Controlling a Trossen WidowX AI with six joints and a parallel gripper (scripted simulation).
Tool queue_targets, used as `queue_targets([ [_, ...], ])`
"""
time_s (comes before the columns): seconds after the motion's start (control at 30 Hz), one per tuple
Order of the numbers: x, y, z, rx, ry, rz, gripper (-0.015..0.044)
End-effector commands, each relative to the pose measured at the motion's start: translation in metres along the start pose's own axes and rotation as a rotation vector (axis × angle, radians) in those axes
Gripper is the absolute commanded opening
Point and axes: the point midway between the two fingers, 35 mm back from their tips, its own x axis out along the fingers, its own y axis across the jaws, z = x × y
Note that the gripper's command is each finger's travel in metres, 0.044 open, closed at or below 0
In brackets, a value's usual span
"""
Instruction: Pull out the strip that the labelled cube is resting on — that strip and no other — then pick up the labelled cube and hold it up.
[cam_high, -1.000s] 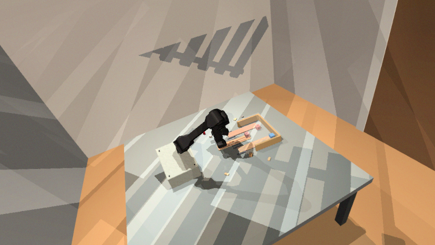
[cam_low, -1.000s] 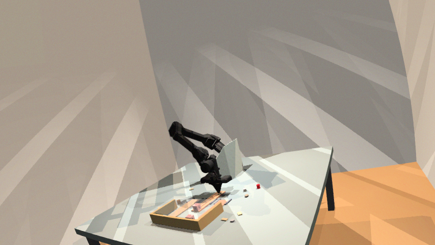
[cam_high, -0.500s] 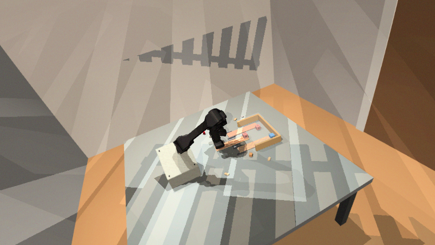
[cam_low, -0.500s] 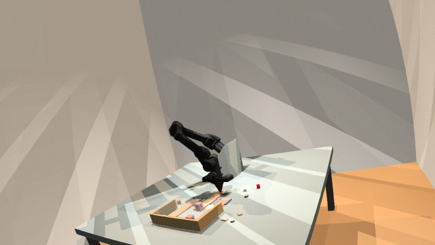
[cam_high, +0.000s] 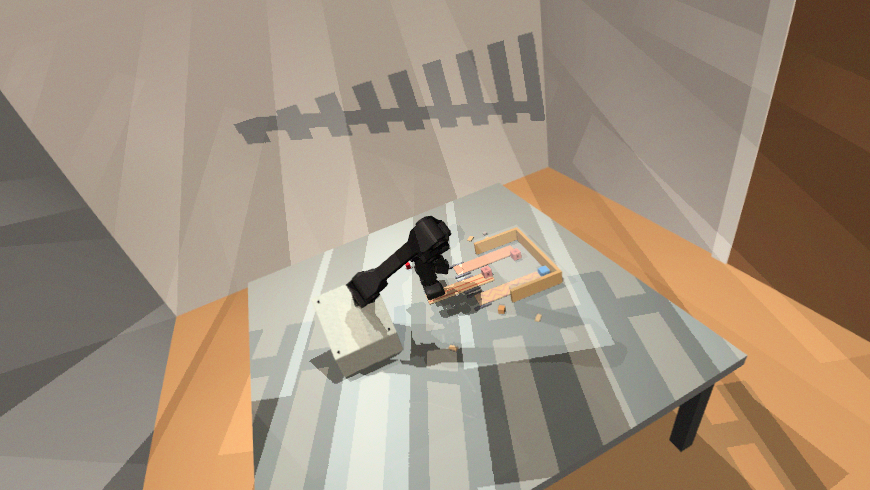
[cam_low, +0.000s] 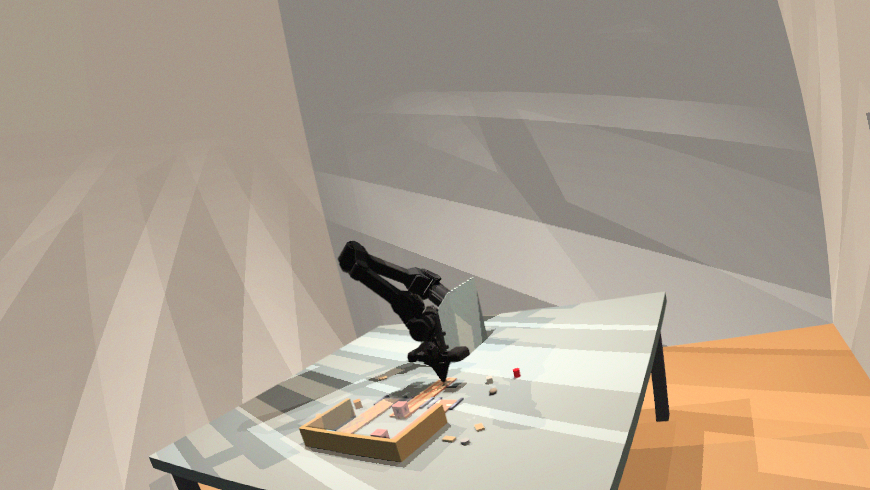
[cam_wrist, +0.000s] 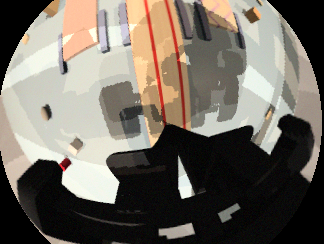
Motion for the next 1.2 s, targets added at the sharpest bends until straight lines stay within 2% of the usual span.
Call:
queue_targets([
  [0.0,0.004,-0.003,-0.017,-0.011,0.034,0.001,0.0000],
  [1.17,0.003,-0.003,-0.036,-0.012,0.035,0.001,0.0000],
])
